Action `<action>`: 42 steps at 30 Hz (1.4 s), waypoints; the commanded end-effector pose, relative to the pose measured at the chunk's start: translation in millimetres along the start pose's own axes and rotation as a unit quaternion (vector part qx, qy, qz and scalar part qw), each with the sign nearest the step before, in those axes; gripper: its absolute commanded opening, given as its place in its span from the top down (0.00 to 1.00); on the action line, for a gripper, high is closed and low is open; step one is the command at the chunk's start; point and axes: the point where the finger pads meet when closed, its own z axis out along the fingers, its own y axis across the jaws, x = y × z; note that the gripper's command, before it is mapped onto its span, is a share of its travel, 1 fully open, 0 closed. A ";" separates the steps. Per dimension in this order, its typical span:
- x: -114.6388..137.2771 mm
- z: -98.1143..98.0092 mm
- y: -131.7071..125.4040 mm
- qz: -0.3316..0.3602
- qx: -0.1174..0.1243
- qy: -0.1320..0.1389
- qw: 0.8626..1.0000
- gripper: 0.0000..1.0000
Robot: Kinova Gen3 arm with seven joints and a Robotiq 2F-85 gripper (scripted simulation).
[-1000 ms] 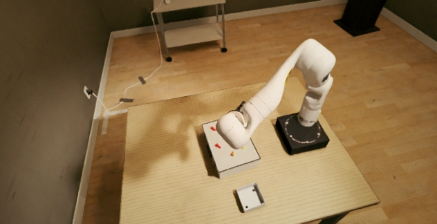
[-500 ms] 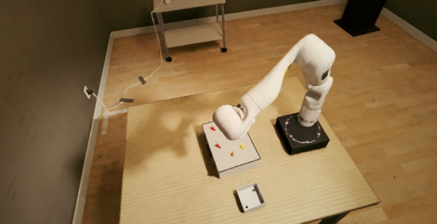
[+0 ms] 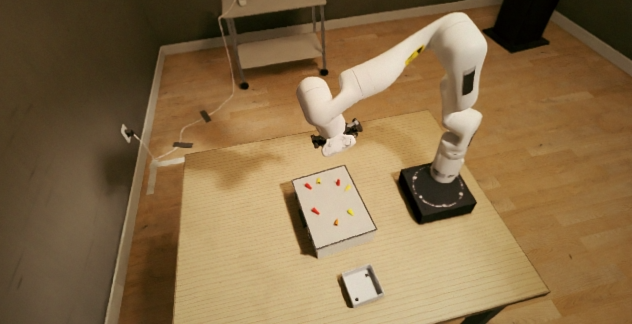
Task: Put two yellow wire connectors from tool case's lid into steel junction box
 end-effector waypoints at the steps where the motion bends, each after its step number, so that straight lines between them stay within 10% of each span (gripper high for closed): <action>1: -33.2 -6.3 -11.4 0.079 -0.019 0.052 0.995 0.00; 9: -62.1 -9.8 -23.9 0.187 -0.035 0.121 0.974 0.00; 21: -113.4 -19.1 -48.5 0.371 -0.059 0.241 0.895 0.00; 42: -114.8 -19.4 -49.2 0.375 -0.059 0.244 0.892 0.00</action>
